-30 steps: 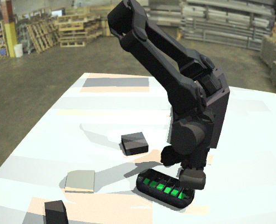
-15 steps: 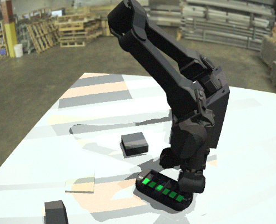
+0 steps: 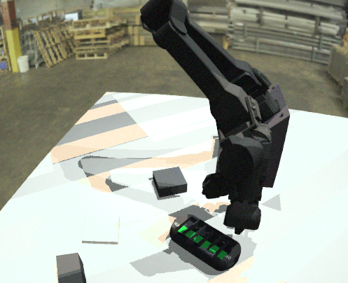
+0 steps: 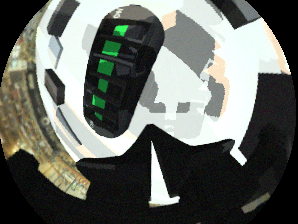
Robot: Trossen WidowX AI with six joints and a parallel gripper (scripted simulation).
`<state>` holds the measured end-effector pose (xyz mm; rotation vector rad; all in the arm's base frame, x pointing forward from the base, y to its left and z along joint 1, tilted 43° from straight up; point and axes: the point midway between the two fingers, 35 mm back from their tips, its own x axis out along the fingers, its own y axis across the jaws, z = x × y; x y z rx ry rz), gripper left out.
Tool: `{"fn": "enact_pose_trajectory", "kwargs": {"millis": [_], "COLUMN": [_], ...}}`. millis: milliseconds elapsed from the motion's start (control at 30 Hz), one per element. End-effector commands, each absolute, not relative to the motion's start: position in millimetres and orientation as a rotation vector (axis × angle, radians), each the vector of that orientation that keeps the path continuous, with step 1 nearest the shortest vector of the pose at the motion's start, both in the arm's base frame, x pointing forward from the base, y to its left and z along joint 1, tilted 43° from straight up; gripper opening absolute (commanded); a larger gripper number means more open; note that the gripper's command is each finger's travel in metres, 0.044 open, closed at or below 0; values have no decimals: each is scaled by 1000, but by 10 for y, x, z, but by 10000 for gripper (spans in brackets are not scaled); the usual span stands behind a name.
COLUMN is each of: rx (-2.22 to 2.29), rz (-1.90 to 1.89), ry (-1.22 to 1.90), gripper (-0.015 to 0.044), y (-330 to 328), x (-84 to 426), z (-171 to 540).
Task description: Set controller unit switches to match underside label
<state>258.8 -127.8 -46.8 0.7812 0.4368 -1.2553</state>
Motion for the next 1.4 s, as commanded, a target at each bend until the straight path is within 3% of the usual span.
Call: {"fn": "enact_pose_trajectory", "kwargs": {"millis": [0,267,533,1100,1367], "rx": [783,789,991,1050,1065], "rz": [-1256,-1258,-1364,-1399,-1587], "ry": [429,418,139,64,154], "gripper": [0,0,0,0,0], "y": [-1100,-1044,-1010,-1008,-1452], "x": [2280,2169,2727,2771,2773], "z": [-327,-283,-316,-303,297]}}
